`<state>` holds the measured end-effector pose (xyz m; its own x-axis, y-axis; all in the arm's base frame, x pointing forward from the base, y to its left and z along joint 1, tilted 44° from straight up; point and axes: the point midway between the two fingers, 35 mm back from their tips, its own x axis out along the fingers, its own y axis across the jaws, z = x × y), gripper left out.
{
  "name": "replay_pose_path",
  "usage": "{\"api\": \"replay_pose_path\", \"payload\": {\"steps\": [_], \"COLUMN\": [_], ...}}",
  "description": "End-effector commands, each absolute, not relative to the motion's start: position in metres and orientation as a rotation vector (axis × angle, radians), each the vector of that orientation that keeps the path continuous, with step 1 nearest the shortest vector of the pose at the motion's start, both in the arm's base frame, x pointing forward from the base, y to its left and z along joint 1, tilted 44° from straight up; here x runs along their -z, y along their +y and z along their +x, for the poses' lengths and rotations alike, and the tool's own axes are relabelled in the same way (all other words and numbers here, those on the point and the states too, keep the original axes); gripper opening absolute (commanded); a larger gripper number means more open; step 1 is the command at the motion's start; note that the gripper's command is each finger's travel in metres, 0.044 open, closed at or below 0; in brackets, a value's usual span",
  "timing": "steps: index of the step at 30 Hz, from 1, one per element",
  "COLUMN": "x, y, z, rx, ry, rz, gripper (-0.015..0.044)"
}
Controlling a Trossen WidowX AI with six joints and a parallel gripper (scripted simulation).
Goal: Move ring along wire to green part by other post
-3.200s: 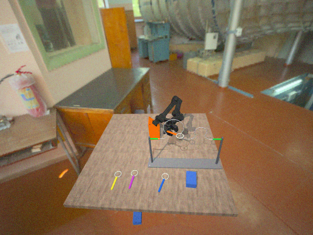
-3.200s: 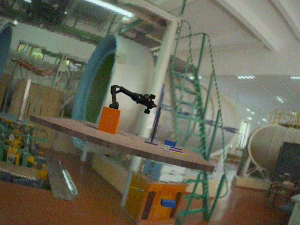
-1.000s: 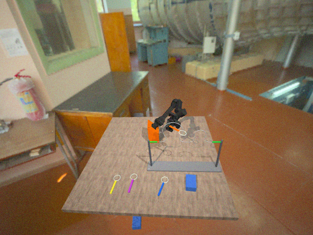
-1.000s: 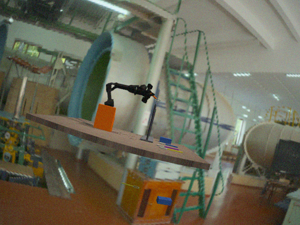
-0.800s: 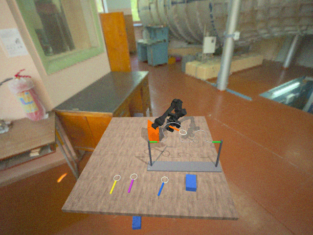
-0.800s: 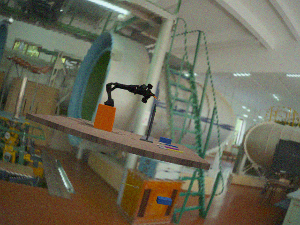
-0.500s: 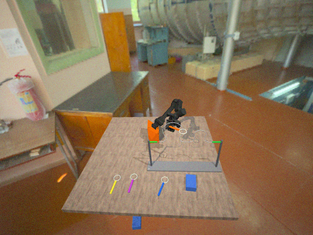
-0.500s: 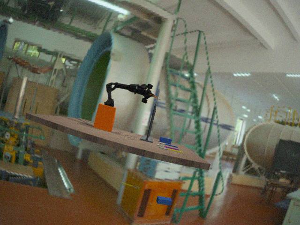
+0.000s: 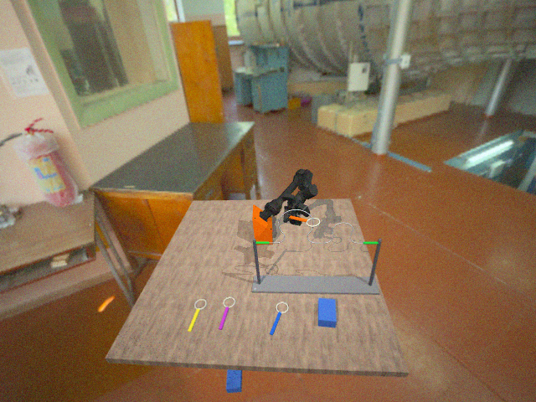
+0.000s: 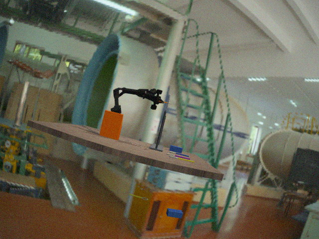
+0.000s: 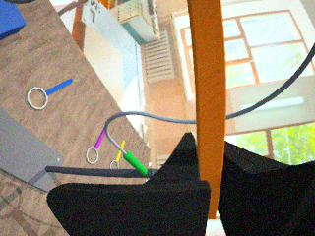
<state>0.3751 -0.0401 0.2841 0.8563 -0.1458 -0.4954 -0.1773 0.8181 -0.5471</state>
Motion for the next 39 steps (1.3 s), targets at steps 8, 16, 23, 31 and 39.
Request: {"api": "replay_pose_path", "payload": {"steps": [8, 16, 23, 31, 39], "x": [-0.283, -0.281, -0.28, -0.279, -0.278], "y": [-0.036, -0.033, -0.03, -0.027, -0.023], "z": [0.375, 0.375, 0.375, 0.375, 0.374], "rx": [-0.048, -0.072, -0.093, -0.116, -0.139], "ry": [0.552, 0.553, 0.554, 0.553, 0.551], "rz": [-0.486, -0.387, -0.301, -0.203, -0.104], "gripper": [-0.015, -0.015, -0.015, -0.015, -0.015]}}
